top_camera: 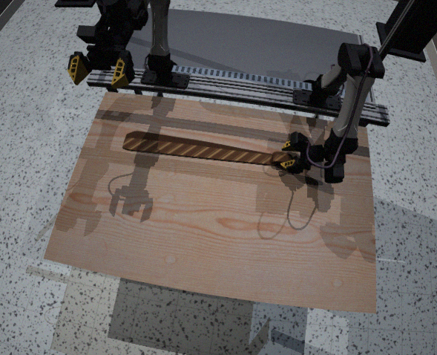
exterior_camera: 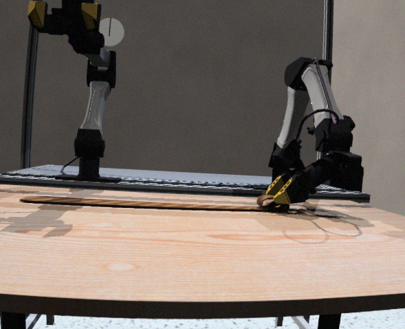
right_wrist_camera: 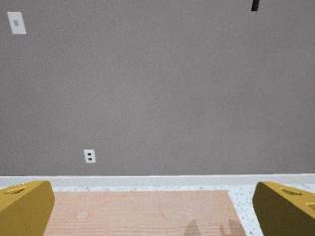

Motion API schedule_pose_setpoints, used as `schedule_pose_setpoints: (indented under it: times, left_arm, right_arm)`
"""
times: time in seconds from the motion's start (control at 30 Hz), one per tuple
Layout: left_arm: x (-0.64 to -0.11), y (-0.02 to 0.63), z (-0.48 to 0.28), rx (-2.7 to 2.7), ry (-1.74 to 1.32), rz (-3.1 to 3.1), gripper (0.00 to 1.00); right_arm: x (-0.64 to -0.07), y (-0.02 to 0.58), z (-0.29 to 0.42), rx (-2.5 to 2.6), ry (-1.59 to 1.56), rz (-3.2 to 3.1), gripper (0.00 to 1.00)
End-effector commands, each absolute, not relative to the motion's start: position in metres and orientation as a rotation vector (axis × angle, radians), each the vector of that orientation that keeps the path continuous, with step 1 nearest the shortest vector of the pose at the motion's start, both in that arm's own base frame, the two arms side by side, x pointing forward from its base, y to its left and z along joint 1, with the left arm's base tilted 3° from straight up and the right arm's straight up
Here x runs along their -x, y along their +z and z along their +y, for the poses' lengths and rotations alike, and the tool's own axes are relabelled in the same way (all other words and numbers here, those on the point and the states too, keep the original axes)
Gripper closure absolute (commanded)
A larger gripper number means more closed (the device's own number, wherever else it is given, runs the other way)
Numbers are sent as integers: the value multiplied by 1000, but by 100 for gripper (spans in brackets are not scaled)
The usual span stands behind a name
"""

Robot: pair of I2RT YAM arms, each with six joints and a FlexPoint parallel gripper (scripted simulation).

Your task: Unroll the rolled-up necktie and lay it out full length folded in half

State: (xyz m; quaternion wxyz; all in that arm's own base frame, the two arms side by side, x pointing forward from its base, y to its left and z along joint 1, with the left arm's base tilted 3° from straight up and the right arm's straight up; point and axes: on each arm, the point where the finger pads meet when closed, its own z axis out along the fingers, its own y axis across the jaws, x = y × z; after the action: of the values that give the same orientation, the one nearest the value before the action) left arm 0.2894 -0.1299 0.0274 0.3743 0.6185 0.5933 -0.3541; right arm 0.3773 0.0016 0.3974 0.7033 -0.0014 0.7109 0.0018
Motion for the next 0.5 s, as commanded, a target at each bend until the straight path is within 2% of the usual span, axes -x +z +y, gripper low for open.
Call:
schedule_pose_setpoints:
  times: [0.0,0.47]
  left_arm:
    - [-291,27,-127,-1570,-920,1523,36]
    - [-290,59,-126,-1570,-920,1523,36]
  right_arm:
    - [-377,397,2,3,4,1582,0]
    - [-377,397,2,3,4,1582,0]
